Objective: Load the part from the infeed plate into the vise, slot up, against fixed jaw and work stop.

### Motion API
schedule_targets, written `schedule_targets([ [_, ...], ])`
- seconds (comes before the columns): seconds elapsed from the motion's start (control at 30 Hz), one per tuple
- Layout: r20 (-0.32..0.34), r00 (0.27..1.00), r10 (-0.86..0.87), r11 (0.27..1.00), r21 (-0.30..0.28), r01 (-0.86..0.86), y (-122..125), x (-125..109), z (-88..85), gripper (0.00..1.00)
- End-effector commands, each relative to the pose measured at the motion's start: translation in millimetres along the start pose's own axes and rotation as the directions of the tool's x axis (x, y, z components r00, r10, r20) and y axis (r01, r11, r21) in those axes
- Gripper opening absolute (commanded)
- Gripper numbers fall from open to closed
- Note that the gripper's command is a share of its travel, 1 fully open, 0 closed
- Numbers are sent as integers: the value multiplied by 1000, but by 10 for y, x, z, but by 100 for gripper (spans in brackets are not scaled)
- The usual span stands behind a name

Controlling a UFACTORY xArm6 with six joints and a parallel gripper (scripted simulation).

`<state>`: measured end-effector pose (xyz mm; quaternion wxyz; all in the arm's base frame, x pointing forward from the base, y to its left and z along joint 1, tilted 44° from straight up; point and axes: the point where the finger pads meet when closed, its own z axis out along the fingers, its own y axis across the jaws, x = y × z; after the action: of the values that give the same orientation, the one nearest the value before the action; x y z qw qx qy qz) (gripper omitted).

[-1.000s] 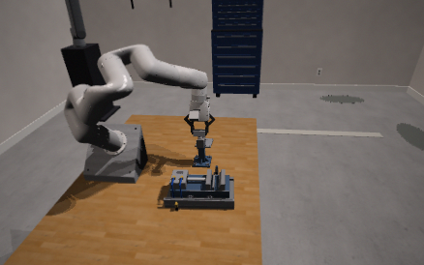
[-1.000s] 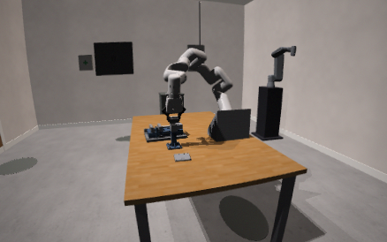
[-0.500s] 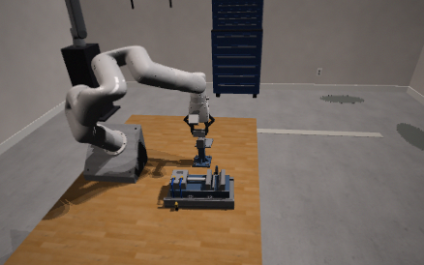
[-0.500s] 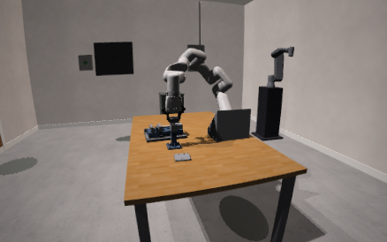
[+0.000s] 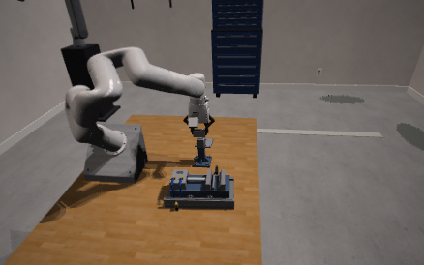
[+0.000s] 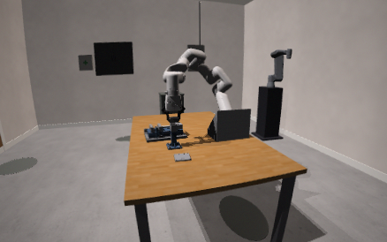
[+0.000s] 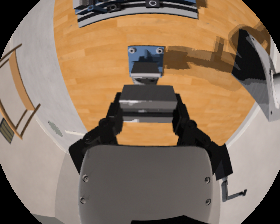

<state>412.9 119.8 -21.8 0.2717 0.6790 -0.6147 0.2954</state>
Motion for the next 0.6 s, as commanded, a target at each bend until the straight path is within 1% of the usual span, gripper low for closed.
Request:
schedule_targets([
  [0.0,23,1000,1,1000,3,-1,-12,0,-16,0],
  [0.27,43,999,1,1000,3,-1,-12,3,-16,0],
  [0.57,49,999,1,1000,3,-1,-12,4,-16,0],
])
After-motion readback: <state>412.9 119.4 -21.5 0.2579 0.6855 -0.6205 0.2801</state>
